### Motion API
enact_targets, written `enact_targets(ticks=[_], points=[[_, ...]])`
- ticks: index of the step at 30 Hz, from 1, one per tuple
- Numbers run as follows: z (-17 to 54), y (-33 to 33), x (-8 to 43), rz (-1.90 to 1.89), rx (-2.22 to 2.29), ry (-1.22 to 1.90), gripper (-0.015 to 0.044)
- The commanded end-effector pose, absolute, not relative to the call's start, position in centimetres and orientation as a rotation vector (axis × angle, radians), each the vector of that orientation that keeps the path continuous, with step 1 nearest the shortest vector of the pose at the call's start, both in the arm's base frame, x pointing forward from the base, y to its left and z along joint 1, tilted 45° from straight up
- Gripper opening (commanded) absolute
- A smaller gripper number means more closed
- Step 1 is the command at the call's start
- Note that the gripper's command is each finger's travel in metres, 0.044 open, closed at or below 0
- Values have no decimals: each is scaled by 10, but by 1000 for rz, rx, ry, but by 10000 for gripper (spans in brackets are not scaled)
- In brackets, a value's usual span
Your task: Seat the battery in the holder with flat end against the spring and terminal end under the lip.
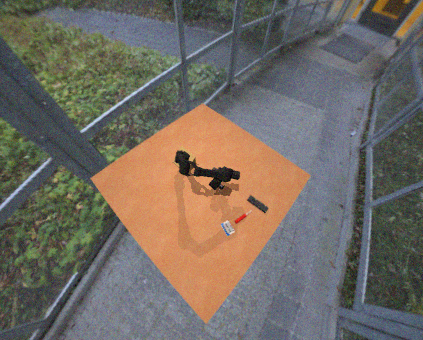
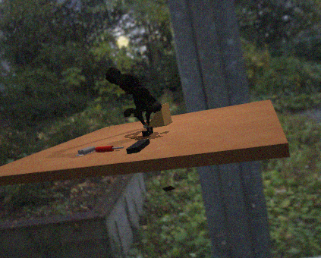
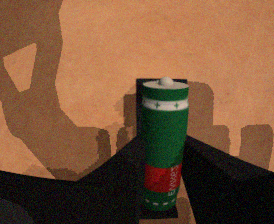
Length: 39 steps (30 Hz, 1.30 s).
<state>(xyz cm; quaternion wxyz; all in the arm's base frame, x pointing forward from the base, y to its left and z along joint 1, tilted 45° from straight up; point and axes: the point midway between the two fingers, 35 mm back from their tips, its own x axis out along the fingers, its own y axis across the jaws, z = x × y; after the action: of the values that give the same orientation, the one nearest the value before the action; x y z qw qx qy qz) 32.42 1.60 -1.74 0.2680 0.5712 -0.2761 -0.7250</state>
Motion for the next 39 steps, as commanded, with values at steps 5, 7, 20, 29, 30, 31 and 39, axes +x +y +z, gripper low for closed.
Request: enact_targets(ticks=[5,7,20,29,30,31,39], points=[[-23,12,322,-2001,1498,-765,62],[-24,12,323,-2009,1487,-768,62],[-28,9,326,-2064,1406,-787,62],[-31,7,328,-2101,1348,-800,62],[-31,7,329,-2105,1342,-801,62],[-31,6,329,-2109,1336,-803,62],[-34,4,330,-2140,1284,-814,62]])
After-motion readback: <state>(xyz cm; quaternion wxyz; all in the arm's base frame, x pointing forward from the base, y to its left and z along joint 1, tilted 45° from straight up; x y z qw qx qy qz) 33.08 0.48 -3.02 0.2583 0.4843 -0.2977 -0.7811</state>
